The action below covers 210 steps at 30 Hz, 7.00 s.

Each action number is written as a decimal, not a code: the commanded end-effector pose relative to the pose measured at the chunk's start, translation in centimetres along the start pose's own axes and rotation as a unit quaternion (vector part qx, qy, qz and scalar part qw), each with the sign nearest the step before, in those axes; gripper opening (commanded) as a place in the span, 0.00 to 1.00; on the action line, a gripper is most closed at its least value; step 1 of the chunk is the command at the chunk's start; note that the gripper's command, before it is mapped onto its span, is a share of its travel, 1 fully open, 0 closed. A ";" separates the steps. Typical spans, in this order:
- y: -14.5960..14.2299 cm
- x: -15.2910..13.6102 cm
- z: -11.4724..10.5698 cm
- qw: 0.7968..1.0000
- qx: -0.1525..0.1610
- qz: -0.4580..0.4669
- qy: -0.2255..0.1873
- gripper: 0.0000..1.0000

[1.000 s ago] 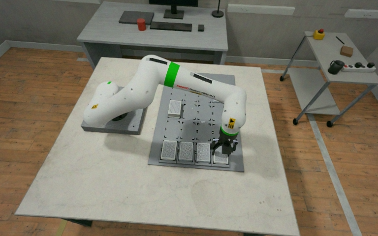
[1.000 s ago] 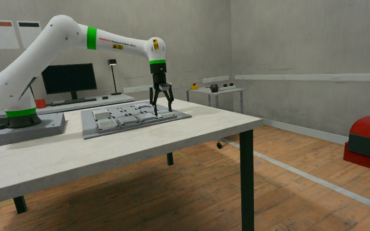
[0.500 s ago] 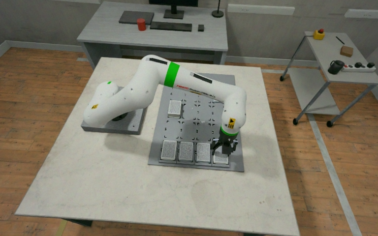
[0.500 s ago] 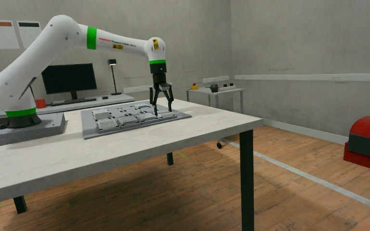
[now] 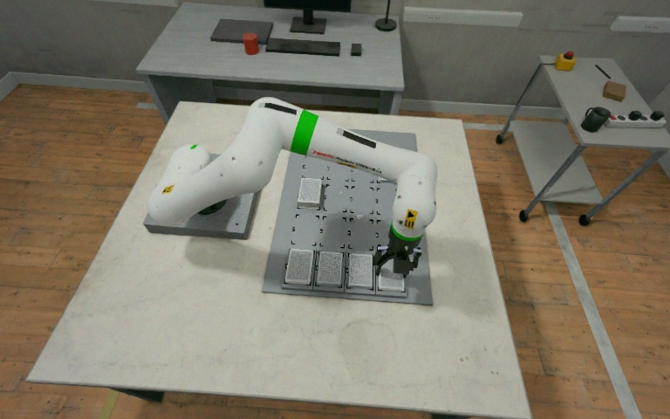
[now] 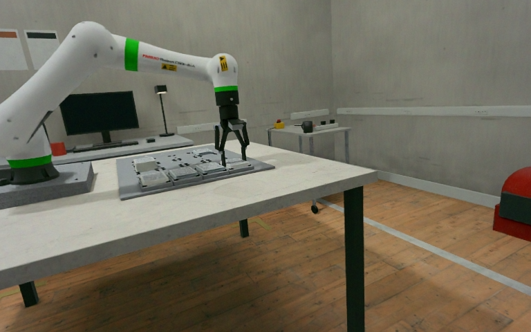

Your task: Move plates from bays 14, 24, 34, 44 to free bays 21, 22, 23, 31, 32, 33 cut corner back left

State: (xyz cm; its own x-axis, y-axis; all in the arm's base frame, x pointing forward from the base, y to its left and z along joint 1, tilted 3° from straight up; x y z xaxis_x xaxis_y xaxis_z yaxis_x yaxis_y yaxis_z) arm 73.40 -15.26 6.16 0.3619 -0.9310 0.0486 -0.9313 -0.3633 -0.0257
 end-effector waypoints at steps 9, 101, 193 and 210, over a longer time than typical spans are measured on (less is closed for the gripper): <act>0.0 0.0 -0.1 1.000 0.001 0.000 0.001 0.59; 0.0 0.0 -2.7 1.000 0.001 0.000 0.001 0.10; 2.5 -15.0 -5.4 1.000 0.001 0.000 0.000 0.10; 3.1 -18.9 -5.4 1.000 0.001 0.000 0.000 0.10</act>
State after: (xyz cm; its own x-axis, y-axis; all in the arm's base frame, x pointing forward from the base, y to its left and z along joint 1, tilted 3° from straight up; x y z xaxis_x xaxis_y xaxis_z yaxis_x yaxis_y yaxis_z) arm 63.59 1.05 10.50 0.3617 -0.9310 0.0485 -0.9314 -0.3632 -0.0257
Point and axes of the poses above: the point where the finger pads meet when closed, its own z axis out along the fingers, its own y axis across the jaws, x = y × z, the point moved 3 cm from there along -z, back along the fingers, and after that the axes turned 14 degrees about -z, right-handed, at the moved point
